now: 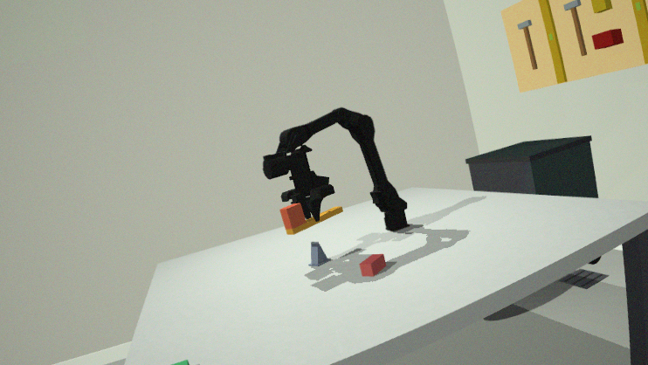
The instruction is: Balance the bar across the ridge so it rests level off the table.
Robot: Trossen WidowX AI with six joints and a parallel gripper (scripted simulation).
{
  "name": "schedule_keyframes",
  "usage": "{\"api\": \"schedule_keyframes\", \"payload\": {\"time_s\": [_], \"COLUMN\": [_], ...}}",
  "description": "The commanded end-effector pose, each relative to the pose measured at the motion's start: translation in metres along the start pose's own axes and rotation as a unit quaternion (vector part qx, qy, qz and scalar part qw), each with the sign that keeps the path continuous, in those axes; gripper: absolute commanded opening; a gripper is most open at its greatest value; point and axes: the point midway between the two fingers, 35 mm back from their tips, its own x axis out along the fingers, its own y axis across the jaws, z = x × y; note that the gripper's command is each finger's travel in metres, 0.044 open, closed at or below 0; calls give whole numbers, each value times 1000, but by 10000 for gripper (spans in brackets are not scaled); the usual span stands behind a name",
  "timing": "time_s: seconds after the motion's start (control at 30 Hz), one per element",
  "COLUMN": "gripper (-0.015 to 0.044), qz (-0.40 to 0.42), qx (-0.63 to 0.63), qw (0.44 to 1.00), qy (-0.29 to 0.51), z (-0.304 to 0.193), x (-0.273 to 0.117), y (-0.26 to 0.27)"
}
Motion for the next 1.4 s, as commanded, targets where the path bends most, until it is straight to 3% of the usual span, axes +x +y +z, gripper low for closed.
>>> {"api": "schedule_keyframes", "payload": {"time_s": [0.0,1.37], "gripper": [0,0], "qz": [2,2], "qx": [-15,-19], "qw": [1000,1000], "qy": [5,5], "z": [1,1], "x": [-3,41], "y": [-13,-13]}}
